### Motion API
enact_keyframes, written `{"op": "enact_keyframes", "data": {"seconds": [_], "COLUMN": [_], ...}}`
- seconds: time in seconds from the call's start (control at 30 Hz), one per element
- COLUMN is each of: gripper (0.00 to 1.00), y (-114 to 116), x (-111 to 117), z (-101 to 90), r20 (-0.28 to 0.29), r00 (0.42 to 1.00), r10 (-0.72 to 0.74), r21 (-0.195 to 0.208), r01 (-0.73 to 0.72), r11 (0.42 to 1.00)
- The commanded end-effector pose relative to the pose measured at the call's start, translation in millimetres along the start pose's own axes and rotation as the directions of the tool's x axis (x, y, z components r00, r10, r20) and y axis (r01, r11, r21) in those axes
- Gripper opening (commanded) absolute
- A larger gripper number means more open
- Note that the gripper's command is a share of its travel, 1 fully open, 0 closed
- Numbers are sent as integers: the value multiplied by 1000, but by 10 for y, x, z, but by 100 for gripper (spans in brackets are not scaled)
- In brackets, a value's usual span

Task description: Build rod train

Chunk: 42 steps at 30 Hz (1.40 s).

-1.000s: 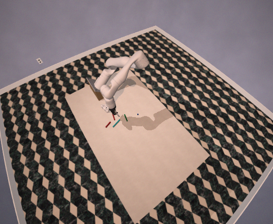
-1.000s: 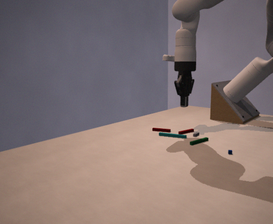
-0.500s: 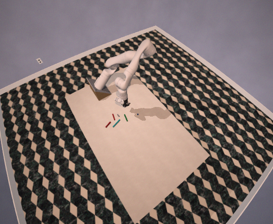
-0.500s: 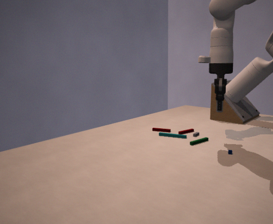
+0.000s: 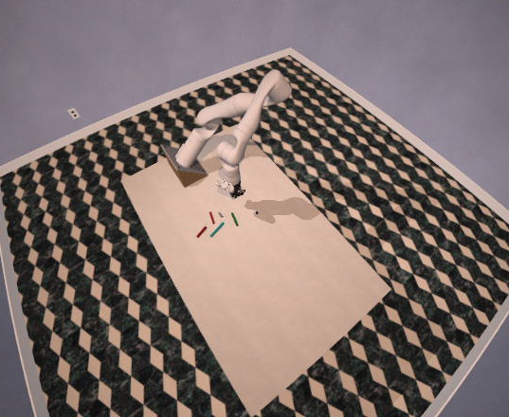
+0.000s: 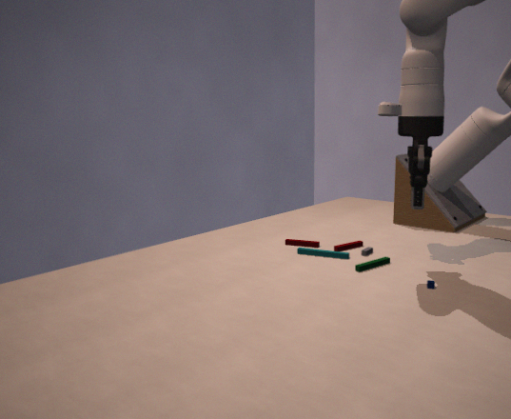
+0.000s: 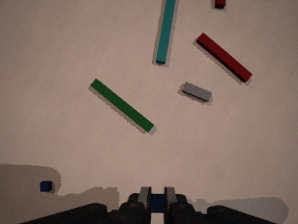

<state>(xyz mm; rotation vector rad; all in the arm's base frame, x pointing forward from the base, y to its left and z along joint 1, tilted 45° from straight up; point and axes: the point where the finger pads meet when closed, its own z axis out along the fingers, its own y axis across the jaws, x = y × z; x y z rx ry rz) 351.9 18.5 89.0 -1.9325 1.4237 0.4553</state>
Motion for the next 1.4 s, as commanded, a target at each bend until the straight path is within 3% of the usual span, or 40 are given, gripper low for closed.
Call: {"op": "enact_keyframes", "data": {"seconds": [0.0,0.33,0.83,1.37], "gripper": [5,5,5,5], "y": [-3,-5,-12,-13], "x": [3,5,15,17], "z": [-1,159,761,869], "r20": [-1,-3,-3,-3], "r00": [1000,1000,1000,1000], "r10": [0,0,0,0], "r21": [1,0,0,0], "r01": [0,0,0,0], "r11": [1000,1000,1000,1000]}}
